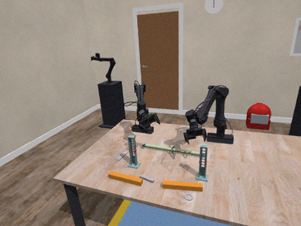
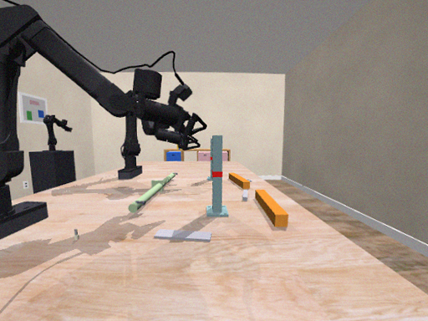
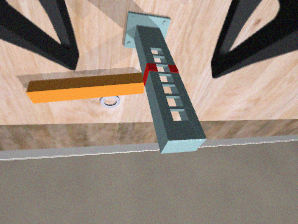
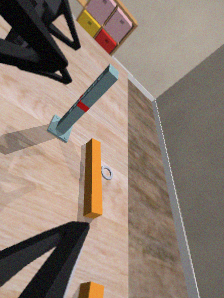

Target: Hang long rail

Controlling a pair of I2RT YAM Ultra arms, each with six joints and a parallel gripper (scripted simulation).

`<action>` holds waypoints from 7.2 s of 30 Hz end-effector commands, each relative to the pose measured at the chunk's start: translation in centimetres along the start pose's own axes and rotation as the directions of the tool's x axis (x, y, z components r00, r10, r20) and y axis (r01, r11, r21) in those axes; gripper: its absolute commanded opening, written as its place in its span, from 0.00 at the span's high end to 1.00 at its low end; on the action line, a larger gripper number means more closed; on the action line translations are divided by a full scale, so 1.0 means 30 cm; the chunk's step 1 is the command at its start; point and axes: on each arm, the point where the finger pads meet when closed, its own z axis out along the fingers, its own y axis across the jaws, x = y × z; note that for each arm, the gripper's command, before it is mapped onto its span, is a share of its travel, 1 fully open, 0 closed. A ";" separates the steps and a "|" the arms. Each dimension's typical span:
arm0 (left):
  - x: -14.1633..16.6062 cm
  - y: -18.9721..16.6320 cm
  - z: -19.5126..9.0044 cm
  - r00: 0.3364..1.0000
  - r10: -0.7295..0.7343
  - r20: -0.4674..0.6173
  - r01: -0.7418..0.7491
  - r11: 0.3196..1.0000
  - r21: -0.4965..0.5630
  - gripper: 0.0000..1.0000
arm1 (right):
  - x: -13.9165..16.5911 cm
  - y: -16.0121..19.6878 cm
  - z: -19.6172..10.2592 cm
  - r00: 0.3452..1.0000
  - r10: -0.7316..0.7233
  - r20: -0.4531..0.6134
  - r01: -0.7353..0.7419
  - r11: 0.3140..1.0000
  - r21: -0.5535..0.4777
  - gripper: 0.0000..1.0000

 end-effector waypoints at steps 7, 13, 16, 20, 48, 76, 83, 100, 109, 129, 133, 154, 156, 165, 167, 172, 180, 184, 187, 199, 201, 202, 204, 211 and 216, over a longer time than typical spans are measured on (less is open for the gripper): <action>0.000 0.042 -0.018 0.994 -0.104 0.034 0.097 0.980 0.171 0.00 | 0.022 -0.139 -0.150 0.977 -0.211 0.043 0.184 0.922 0.341 0.00; 0.061 0.091 -0.027 0.992 -0.126 0.016 0.118 0.960 0.255 0.00 | 0.100 -0.239 -0.273 0.946 -0.325 0.003 0.271 0.793 0.545 0.00; 0.088 0.115 -0.029 0.991 -0.132 0.007 0.125 0.952 0.280 0.00 | 0.148 -0.282 -0.321 0.931 -0.363 -0.031 0.304 0.727 0.616 0.00; 0.108 0.138 -0.027 0.991 -0.134 -0.001 0.129 0.951 0.280 0.00 | 0.186 -0.304 -0.348 0.923 -0.380 -0.058 0.325 0.691 0.646 0.00; 0.197 0.101 -0.036 0.994 0.078 -0.070 -0.053 0.950 0.307 0.52 | 0.261 -0.323 -0.363 0.919 -0.373 -0.130 0.365 0.675 0.642 0.23; 0.441 -0.140 -0.340 0.437 0.881 0.180 -0.709 0.215 0.672 0.52 | 0.576 -0.196 -0.347 0.401 -0.579 -0.710 0.846 0.531 0.045 0.52; 0.504 -0.100 -0.372 0.254 0.938 0.235 -0.742 0.034 0.670 0.52 | 0.655 -0.144 -0.396 0.165 -0.640 -0.751 0.860 0.465 -0.208 0.52; 0.550 -0.088 -0.394 0.173 0.947 0.271 -0.725 -0.063 0.686 0.52 | 0.801 -0.094 -0.515 -0.216 -0.679 -0.702 0.763 0.331 -0.555 0.52; 0.562 -0.076 -0.394 0.169 0.949 0.265 -0.721 -0.064 0.690 0.52 | 0.809 -0.116 -0.518 -0.211 -0.670 -0.712 0.765 0.340 -0.547 0.52; 0.584 -0.119 -0.325 0.172 0.948 0.269 -0.720 -0.065 0.690 0.52 | 0.866 -0.176 -0.482 -0.206 -0.674 -0.709 0.762 0.344 -0.549 0.52; 0.597 -0.125 -0.312 0.172 0.948 0.269 -0.721 -0.065 0.690 0.52 | 0.878 -0.189 -0.474 -0.206 -0.674 -0.709 0.762 0.344 -0.549 0.52; 0.613 -0.134 -0.289 0.174 0.948 0.267 -0.724 -0.061 0.687 0.52 | 0.864 -0.181 -0.465 -0.202 -0.674 -0.711 0.770 0.340 -0.540 0.69; 0.613 -0.134 -0.289 0.174 0.948 0.267 -0.724 -0.061 0.687 0.52 | 0.874 -0.184 -0.468 -0.210 -0.670 -0.712 0.764 0.342 -0.547 0.69; 0.615 -0.131 -0.296 0.169 0.949 0.265 -0.722 -0.064 0.689 0.52 | 0.873 -0.184 -0.465 -0.204 -0.669 -0.714 0.766 0.345 -0.542 0.79; 0.615 -0.131 -0.296 0.169 0.949 0.265 -0.722 -0.064 0.689 0.52 | 0.873 -0.184 -0.465 -0.204 -0.669 -0.714 0.766 0.345 -0.542 0.82; 0.615 -0.131 -0.296 0.169 0.949 0.265 -0.722 -0.064 0.689 0.52 | 0.866 -0.181 -0.456 -0.202 -0.668 -0.716 0.770 0.344 -0.538 0.89; 0.600 -0.135 -0.294 0.182 0.946 0.268 -0.731 -0.052 0.680 0.61 | 0.864 -0.178 -0.459 -0.202 -0.674 -0.711 0.770 0.340 -0.540 0.81; 0.585 -0.140 -0.291 0.189 0.944 0.269 -0.737 -0.045 0.674 0.66 | 0.864 -0.178 -0.459 -0.202 -0.674 -0.711 0.770 0.340 -0.540 0.81; 0.585 -0.139 -0.290 0.187 0.945 0.268 -0.738 -0.044 0.673 0.70 | 0.864 -0.178 -0.459 -0.202 -0.674 -0.711 0.770 0.340 -0.540 0.81; 0.609 -0.119 -0.301 0.175 0.949 0.263 -0.732 -0.053 0.679 1.00 | 0.864 -0.178 -0.459 -0.202 -0.674 -0.711 0.770 0.340 -0.540 0.81; 0.618 -0.112 -0.306 0.172 0.950 0.262 -0.730 -0.056 0.681 1.00 | 0.864 -0.178 -0.459 -0.202 -0.674 -0.711 0.770 0.340 -0.540 0.81; 0.618 -0.112 -0.306 0.172 0.950 0.262 -0.730 -0.056 0.681 0.89 | 0.864 -0.178 -0.459 -0.202 -0.674 -0.711 0.770 0.340 -0.540 0.81; 0.621 -0.117 -0.308 0.169 0.949 0.265 -0.722 -0.064 0.689 0.81 | 0.864 -0.178 -0.459 -0.202 -0.674 -0.711 0.770 0.340 -0.540 0.81; 0.617 -0.115 -0.310 0.169 0.949 0.265 -0.722 -0.064 0.689 0.81 | 0.860 -0.175 -0.461 -0.202 -0.674 -0.711 0.770 0.339 -0.540 0.81; 0.605 -0.112 -0.316 0.169 0.949 0.265 -0.723 -0.063 0.687 0.81 | 0.849 -0.169 -0.464 -0.202 -0.674 -0.711 0.771 0.338 -0.539 0.81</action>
